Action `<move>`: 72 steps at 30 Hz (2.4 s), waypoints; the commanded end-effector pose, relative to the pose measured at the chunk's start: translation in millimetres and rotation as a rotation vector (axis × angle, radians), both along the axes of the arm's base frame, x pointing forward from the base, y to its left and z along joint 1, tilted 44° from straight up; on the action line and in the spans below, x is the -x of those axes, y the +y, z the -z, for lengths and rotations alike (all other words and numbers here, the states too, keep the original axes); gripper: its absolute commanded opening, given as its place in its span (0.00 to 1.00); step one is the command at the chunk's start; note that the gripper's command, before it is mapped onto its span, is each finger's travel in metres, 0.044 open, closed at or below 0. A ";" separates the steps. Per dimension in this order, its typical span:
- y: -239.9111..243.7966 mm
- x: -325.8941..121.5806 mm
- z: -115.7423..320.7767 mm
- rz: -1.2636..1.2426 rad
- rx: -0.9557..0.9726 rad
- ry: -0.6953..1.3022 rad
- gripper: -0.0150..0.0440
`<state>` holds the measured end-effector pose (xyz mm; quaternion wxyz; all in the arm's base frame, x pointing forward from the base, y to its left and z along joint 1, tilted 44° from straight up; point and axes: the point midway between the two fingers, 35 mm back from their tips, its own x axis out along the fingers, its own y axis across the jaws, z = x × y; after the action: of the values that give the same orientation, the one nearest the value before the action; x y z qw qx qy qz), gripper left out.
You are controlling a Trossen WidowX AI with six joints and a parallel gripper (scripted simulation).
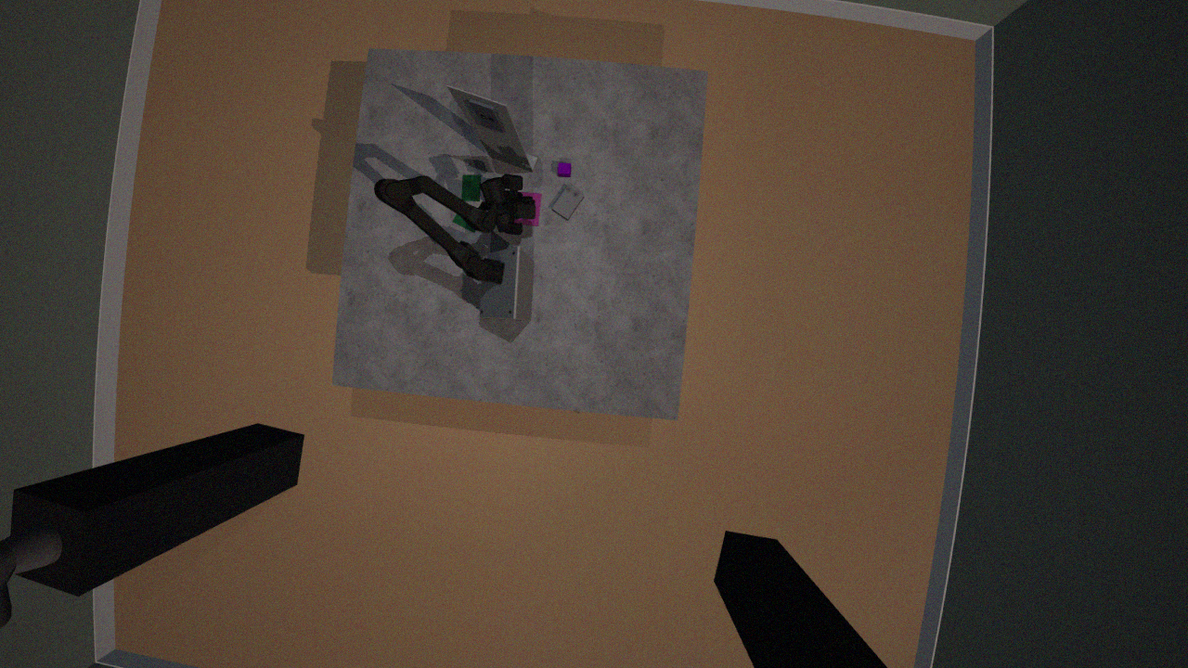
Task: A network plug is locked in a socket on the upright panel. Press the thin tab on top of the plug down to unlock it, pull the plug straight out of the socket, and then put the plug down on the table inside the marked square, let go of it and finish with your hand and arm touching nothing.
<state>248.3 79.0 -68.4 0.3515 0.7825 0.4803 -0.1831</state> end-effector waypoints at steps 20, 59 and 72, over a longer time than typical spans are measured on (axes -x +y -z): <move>10.6 2.8 14.4 0.004 0.004 0.013 0.25; 29.0 9.5 32.2 0.005 -0.002 0.012 0.25; 34.5 9.9 34.2 0.006 -0.004 0.012 0.25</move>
<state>238.6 112.7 -100.8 0.3470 0.7834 0.4817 -0.1841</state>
